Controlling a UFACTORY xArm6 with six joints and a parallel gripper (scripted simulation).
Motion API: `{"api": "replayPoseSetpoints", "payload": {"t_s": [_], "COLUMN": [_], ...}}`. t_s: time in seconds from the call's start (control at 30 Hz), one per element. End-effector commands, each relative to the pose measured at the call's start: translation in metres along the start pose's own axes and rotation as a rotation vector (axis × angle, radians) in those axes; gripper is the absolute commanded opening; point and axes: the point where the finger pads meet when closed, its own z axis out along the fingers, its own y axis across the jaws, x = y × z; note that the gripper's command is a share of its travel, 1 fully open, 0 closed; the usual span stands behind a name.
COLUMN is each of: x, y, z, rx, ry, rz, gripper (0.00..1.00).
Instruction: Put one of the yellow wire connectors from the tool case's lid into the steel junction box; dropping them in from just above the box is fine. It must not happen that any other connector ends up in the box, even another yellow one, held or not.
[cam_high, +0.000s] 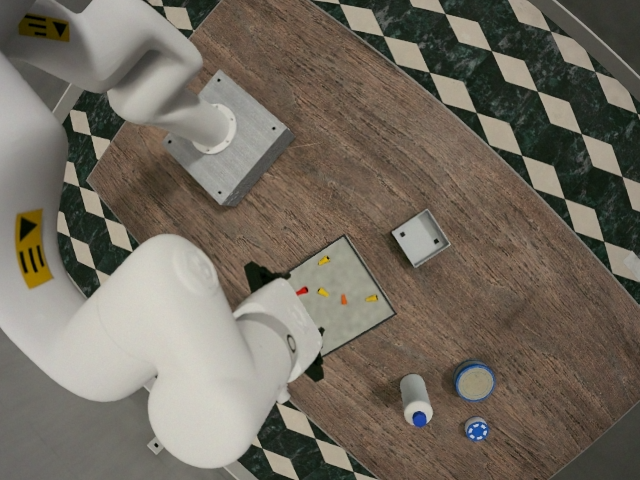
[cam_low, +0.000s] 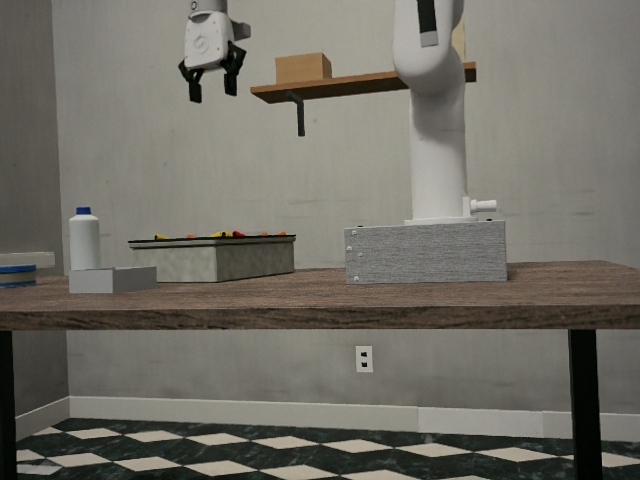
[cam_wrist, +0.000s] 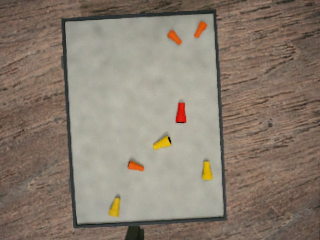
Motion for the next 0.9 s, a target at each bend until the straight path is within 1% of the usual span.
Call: {"api": "replayPoseSetpoints", "payload": {"t_s": [0.0,0.57,0.6,0.7,0.77,0.87], "x": [0.000,0.001,0.004,0.030,0.039,0.059], "y": [-0.001,-0.002,-0.006,-0.033,-0.040,-0.053], "z": [-0.002,-0.001,0.005,0.047,0.061,0.091], "rx": [0.005,0.005,0.005,0.004,0.004,0.004], "ry": [-0.001,-0.001,0.000,0.000,0.000,0.000], "rz": [0.000,0.000,-0.003,-0.020,-0.026,-0.037], "gripper": [1.00,1.00,1.00,1.00,1.00,1.00]}}
